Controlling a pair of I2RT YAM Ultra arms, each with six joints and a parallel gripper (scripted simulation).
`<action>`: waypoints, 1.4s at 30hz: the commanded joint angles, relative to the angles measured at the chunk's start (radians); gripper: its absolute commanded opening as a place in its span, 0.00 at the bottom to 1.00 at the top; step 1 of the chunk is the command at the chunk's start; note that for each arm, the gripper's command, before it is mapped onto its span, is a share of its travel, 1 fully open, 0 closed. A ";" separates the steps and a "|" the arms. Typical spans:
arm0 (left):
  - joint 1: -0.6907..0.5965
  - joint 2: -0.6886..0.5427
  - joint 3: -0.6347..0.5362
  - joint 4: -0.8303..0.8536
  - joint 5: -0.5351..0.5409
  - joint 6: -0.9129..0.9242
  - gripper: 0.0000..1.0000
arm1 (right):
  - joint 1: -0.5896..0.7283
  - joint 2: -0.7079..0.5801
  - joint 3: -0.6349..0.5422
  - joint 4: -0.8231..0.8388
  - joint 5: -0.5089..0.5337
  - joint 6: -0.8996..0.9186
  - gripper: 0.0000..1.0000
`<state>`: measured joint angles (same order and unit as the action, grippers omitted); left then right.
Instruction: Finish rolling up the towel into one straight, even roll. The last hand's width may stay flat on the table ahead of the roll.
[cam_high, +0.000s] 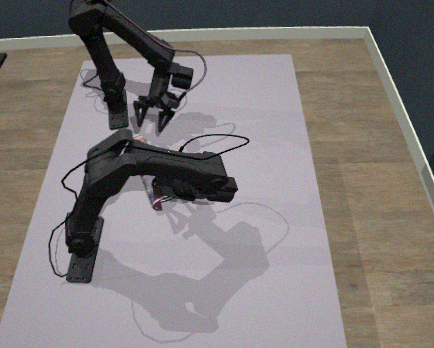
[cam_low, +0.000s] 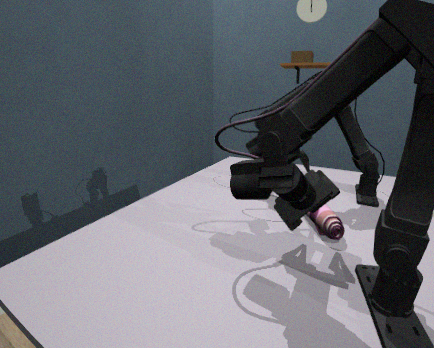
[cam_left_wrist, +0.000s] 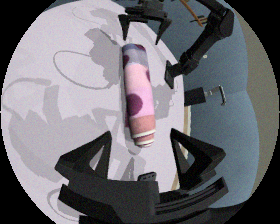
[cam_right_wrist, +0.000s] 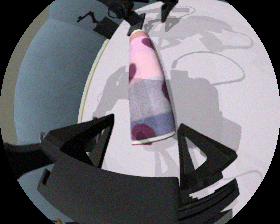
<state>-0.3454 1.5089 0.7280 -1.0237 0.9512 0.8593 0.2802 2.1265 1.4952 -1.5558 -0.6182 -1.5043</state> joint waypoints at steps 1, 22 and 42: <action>0.011 0.003 0.041 -0.111 -0.010 0.102 0.85 | -0.012 -0.038 0.012 -0.015 0.003 -0.003 0.85; 0.052 -0.416 0.081 -0.304 -0.275 0.215 0.85 | -0.104 -0.397 -0.166 0.011 0.144 -0.115 0.85; 0.178 -0.873 0.254 -0.542 -0.580 0.538 0.85 | -0.472 -1.065 -0.377 0.047 0.186 -0.437 0.85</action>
<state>-0.1970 0.6876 0.9268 -1.5028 0.4103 1.2991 -0.1329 1.1381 1.1324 -1.5059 -0.4133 -1.8412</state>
